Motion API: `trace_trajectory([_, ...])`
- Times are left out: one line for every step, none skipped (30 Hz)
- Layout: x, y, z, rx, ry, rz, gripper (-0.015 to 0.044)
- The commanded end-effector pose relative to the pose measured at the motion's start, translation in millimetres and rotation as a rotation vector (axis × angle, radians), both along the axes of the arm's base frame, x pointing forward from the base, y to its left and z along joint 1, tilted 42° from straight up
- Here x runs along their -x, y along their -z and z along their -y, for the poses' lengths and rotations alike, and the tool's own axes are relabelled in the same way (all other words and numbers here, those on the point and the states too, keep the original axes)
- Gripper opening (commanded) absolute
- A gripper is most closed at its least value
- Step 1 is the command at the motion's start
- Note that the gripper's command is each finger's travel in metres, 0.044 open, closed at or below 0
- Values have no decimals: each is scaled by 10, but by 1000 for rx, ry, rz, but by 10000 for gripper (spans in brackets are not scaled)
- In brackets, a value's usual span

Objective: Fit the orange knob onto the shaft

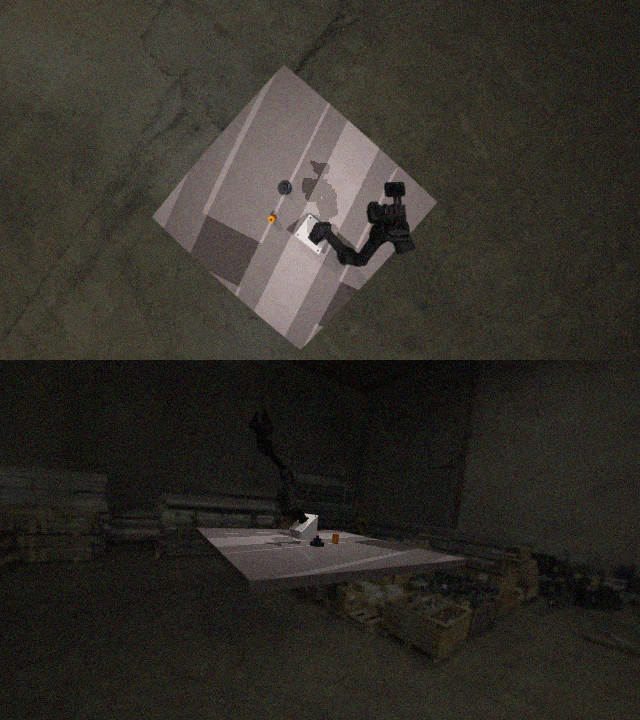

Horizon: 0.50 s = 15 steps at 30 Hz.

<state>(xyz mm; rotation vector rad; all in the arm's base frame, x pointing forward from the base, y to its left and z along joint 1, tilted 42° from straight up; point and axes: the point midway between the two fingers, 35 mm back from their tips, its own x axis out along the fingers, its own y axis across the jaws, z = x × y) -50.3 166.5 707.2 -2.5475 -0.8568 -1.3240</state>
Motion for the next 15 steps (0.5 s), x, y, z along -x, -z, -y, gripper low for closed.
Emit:
trace_trajectory([-349, -86, 425, -158, -116, -114, 440])
trace_trajectory([-471, -101, 559, -213, -160, -153, 440])
trace_trajectory([-599, -109, 689, -269, -204, -193, 440])
trace_trajectory([-731, -110, 814, -325, -247, -233, 440])
trace_trajectory([-867, -104, 934, -380, -289, -272, 440])
trace_trajectory([-1003, -91, 1045, -434, -329, -310, 440])
trace_trajectory([-1140, -72, 1149, -488, -368, -348, 440])
trace_trajectory([-1267, -49, 1239, -537, -403, -382, 440])
trace_trajectory([-1389, -19, 1327, -587, -433, -411, 440])
trace_trajectory([-1521, 18, 1416, -641, -464, -443, 440])
trace_trajectory([-1655, 61, 1500, -695, -495, -474, 440])
trace_trajectory([-1790, 110, 1580, -749, -524, -506, 440])
trace_trajectory([-1927, 165, 1653, -804, -552, -537, 440])
trace_trajectory([-2064, 225, 1722, -858, -579, -567, 440])
trace_trajectory([-2201, 291, 1785, -913, -605, -598, 440])
